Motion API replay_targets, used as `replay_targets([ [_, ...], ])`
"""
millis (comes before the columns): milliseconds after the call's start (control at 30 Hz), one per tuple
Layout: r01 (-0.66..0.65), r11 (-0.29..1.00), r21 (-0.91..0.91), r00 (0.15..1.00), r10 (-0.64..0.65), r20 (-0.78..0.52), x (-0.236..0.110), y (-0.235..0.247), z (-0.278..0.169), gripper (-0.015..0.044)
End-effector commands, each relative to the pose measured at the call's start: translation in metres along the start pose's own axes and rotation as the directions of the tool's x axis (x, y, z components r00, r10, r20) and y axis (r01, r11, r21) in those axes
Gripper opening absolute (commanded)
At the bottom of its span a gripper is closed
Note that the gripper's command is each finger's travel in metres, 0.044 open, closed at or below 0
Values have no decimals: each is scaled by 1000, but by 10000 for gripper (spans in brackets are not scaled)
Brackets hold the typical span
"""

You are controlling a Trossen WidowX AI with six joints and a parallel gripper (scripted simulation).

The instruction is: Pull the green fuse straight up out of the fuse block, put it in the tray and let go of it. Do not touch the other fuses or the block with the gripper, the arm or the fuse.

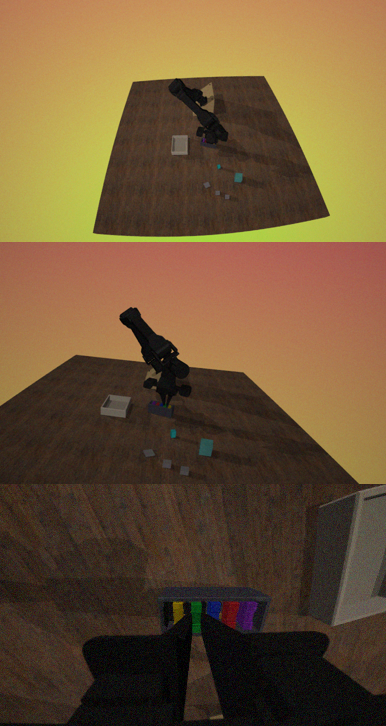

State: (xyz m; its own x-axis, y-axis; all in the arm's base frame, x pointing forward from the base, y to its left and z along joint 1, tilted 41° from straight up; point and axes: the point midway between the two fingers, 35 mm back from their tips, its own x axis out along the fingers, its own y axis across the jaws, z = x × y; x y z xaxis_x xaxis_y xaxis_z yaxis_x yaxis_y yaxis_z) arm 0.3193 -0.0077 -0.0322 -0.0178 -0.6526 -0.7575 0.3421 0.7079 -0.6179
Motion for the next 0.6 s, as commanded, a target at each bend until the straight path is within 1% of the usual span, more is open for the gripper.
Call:
replay_targets([
  [0,-1,1000,2,1000,1,-1,-2,0,0,0],
  [567,-1,1000,2,1000,1,-1,-11,0,0,0],
])
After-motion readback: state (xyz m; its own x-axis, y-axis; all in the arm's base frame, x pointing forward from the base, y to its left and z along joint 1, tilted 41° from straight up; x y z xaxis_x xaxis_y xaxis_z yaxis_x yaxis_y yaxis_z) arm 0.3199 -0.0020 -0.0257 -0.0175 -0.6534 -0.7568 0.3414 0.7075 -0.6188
